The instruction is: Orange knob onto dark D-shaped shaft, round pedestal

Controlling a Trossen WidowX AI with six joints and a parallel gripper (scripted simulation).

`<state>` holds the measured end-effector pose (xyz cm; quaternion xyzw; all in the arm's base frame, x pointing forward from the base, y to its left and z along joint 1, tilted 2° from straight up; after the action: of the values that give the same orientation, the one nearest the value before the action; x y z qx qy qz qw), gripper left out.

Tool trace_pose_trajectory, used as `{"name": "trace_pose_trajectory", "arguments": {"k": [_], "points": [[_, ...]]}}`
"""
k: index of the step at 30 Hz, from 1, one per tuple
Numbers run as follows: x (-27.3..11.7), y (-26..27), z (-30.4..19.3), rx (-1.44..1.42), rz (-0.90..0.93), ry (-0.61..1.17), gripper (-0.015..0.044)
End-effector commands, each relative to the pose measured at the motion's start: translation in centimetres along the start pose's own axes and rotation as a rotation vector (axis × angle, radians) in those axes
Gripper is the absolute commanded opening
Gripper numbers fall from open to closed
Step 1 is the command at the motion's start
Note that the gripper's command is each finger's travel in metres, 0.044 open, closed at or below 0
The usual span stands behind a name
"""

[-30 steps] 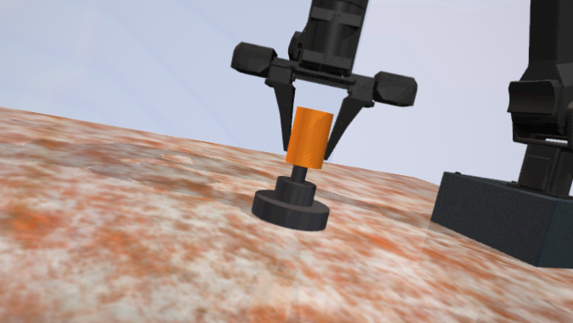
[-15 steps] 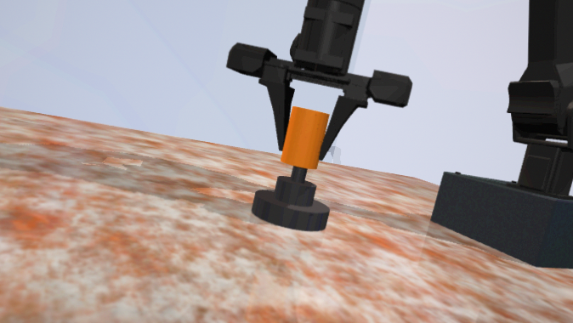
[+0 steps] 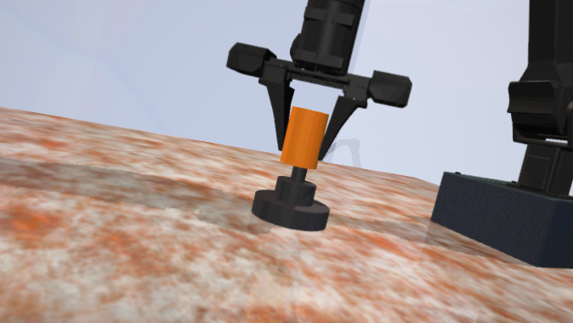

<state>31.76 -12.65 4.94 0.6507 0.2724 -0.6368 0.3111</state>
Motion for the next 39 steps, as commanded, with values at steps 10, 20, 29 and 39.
{"name": "trace_pose_trajectory", "arguments": {"k": [10,20,29,39], "points": [[-0.59,-0.52,0.14,0.202,-0.001,0.003,0.0000],[-0.55,-0.40,0.10,0.212,-0.001,0.003,0.0000],[-0.39,-0.05,-0.02,0.212,0.000,0.003,0.0000],[0.07,0.04,-0.06,0.212,0.000,0.003,0.0000]]}}
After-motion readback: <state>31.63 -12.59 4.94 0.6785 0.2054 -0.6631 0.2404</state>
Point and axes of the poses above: the point midway between the two fingers, 35 mm back from their tips, its own x axis out along the fingers, its own y axis across the jaws, z = x × y, the point moved 1 cm from there along -x, back along the fingers, and after that the axes turned 9 degrees about -x, right-handed, at the moved point
